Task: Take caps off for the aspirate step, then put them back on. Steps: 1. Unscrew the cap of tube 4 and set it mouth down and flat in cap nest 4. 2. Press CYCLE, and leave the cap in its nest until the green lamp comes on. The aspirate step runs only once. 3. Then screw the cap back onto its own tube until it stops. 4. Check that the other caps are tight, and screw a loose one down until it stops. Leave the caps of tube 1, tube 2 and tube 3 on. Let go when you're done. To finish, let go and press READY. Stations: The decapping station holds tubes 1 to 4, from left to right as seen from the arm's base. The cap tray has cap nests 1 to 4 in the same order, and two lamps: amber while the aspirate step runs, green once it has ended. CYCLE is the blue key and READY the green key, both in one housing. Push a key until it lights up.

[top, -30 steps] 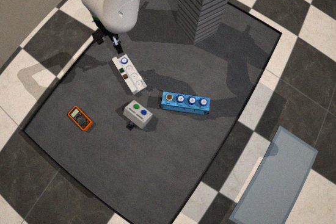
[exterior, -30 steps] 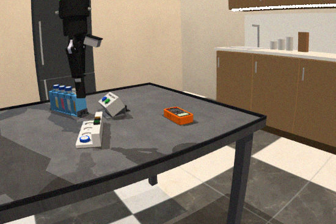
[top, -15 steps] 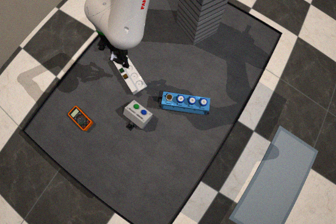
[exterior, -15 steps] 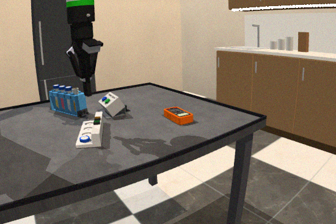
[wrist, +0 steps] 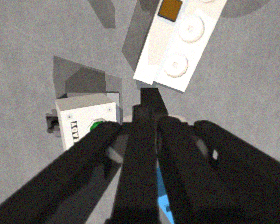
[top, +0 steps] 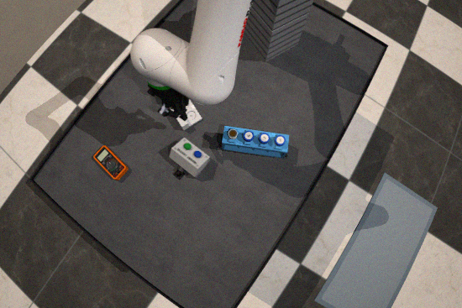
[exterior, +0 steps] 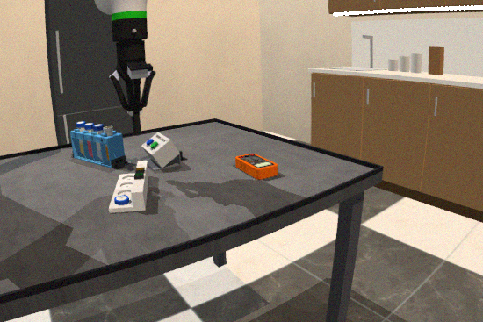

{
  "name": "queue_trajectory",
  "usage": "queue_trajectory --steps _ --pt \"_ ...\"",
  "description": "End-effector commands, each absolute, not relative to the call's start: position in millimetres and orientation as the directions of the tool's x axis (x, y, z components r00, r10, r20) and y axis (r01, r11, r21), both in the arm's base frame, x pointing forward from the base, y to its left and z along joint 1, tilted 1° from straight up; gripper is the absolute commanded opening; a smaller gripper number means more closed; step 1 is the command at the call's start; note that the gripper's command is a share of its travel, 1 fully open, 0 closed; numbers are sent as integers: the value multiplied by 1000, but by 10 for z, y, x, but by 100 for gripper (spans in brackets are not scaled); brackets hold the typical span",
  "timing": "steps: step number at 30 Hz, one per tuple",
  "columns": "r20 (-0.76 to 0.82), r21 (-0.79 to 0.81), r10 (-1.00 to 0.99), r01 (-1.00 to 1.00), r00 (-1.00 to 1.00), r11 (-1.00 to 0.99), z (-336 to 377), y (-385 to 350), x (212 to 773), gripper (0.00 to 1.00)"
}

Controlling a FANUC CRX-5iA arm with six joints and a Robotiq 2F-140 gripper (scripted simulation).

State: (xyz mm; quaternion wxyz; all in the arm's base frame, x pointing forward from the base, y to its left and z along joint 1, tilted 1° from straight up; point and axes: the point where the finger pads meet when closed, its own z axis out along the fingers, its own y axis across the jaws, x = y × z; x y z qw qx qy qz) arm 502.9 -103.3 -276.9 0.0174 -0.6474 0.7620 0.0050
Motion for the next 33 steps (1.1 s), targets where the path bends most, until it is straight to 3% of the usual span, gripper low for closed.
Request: queue_trajectory --steps 1,14,33 --pt "-16 -7 -986 -986 -165 165 -2821 -790 5238 10" --pt "-16 -7 -986 -986 -165 165 -2961 -91 5815 10" --pt "-16 -7 -986 -986 -165 165 -3140 -88 5817 10"
